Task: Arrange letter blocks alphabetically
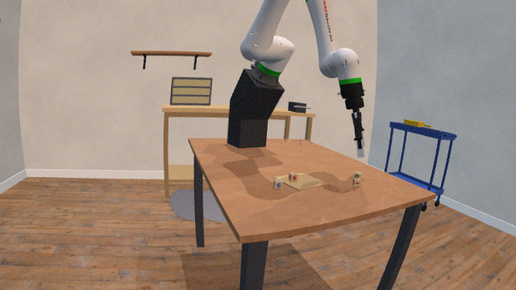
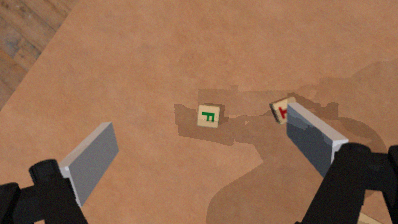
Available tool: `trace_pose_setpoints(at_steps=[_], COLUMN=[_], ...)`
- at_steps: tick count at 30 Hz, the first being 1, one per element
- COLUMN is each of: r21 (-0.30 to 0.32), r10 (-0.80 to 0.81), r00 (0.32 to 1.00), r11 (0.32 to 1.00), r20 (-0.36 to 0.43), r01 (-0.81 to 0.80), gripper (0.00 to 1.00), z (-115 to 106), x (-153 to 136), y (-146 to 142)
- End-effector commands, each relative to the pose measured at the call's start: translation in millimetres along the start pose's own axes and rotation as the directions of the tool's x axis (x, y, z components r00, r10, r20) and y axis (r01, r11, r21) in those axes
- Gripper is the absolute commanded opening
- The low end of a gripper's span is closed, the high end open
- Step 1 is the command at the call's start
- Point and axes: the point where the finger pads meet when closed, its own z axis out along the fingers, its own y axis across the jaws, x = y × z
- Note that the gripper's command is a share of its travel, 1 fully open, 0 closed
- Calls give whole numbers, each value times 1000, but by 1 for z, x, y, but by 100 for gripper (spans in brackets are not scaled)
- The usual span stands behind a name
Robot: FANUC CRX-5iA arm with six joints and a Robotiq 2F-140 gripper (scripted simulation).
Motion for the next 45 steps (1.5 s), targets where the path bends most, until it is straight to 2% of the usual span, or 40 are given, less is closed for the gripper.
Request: trace_pose_setpoints(at_steps=[1, 2, 3, 4, 5, 45], r21=[-109, -109, -25, -25, -109, -109], r10=[-7, -7, -8, -8, -7, -7], r00=[997, 997, 1000, 1000, 997, 997], r11=[994, 994, 1000, 1000, 994, 994], r20=[-82, -82, -5, -6, -82, -82], r01=[-2, -2, 8, 8, -2, -2], gripper=[100, 100, 100, 100, 100, 100], z=[-1, -1, 7, 7, -1, -1], x=[-5, -5, 21, 21, -5, -5], y=[-3, -3, 18, 18, -3, -3])
